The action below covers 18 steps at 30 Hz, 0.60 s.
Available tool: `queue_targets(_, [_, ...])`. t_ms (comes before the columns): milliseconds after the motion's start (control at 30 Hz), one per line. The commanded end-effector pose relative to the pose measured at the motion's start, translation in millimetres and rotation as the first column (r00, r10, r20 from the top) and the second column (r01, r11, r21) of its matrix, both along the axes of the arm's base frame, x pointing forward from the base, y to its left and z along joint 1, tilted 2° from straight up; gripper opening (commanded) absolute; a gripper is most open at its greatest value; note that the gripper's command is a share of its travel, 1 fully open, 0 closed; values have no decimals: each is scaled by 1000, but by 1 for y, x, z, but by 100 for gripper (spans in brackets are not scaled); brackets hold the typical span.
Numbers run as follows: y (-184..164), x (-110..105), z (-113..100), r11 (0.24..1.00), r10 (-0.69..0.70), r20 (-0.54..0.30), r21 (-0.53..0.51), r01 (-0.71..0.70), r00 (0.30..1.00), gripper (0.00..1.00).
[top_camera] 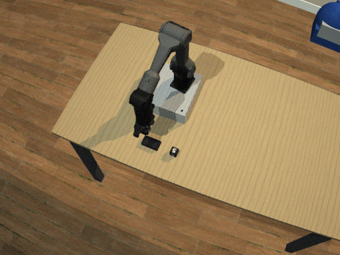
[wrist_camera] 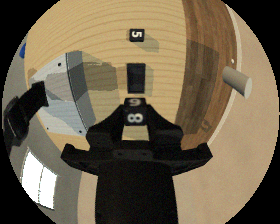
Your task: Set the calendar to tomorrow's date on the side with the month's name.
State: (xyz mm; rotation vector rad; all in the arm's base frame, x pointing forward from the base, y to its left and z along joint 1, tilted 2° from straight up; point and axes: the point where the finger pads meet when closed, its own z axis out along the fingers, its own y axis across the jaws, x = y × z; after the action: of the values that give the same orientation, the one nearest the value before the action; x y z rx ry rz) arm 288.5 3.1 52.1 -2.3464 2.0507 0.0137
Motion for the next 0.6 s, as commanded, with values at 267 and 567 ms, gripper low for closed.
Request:
queue_targets(267, [-8,3,-1,990,-139,-2,1,139,990,34])
queue_targets(567, [-43,10,-5,725,-689,-18,0,689,724,34])
